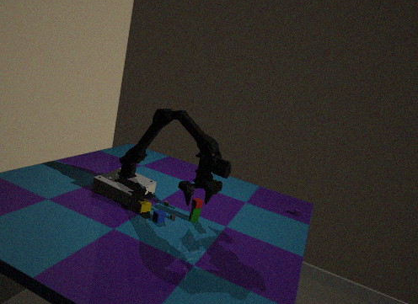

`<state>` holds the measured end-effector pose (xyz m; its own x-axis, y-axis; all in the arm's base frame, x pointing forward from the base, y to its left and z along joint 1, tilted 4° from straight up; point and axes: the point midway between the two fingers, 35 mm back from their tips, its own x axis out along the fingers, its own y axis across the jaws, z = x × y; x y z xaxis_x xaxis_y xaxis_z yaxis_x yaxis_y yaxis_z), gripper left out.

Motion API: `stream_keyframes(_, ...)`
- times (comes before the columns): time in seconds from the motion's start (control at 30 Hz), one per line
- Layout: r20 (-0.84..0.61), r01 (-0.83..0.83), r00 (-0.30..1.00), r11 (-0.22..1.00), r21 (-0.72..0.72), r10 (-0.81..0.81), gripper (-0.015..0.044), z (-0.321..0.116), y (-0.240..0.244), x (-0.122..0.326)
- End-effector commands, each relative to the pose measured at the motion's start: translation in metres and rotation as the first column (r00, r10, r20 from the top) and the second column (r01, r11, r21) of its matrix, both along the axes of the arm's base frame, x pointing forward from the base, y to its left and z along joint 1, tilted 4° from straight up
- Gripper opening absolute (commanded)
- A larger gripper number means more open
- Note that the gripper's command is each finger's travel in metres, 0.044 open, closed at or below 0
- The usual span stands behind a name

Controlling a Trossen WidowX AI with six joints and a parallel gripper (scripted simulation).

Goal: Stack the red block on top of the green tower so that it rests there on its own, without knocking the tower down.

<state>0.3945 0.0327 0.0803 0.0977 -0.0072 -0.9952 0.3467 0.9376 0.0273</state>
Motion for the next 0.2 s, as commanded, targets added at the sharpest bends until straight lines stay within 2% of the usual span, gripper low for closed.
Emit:
stream_keyframes(0.0,0.001,0.000,1.000,1.000,0.001,0.000,0.0440,0.0000,0.0001,0.0002)
stream_keyframes(0.17,0.001,0.000,1.000,1.000,0.001,0.000,0.0440,0.0000,0.0001,0.0002)
